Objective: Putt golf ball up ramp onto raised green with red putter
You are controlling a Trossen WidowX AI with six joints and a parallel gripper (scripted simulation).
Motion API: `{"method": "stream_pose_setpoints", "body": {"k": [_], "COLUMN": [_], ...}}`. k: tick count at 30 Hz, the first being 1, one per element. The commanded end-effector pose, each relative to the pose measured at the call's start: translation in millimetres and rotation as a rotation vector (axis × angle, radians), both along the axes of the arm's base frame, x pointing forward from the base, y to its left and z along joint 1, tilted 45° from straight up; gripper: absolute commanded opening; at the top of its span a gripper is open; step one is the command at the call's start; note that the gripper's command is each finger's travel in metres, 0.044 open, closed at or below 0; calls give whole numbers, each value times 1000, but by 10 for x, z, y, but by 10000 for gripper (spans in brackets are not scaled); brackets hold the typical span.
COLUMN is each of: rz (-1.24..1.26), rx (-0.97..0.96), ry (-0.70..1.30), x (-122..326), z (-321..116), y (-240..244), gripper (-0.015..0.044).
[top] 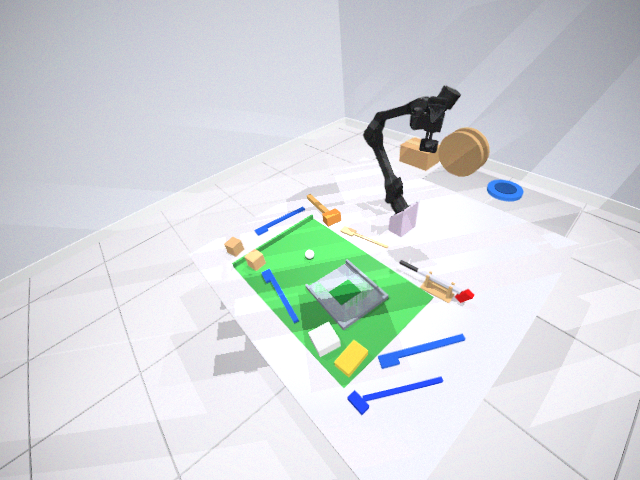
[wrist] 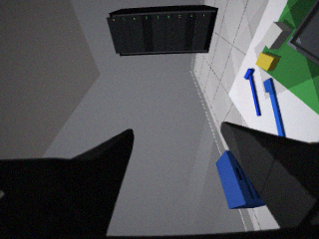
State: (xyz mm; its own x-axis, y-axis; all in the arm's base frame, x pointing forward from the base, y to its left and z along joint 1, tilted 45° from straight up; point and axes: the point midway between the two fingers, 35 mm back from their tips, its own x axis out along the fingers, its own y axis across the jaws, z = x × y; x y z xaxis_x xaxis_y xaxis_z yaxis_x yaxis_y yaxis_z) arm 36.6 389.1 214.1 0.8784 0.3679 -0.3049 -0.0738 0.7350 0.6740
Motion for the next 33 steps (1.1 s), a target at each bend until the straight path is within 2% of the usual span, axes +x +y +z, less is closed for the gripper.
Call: {"method": "stream_pose_setpoints", "body": {"k": [1,3,8,19,26,33], "rz": [1,11,95,387,722,1157], "rx": [-19,-172,-737,-1429,-1757,-1922], "ry": [-2,-17,-6,192,368,539], "x": [18,163,712,1415,1692,1822], "z": [-22,-196,-859,-1835,-2361,-2816], "y": [2,8,-91,-587,-1038,-1534], "gripper": [426,440,440,440,440,440]}}
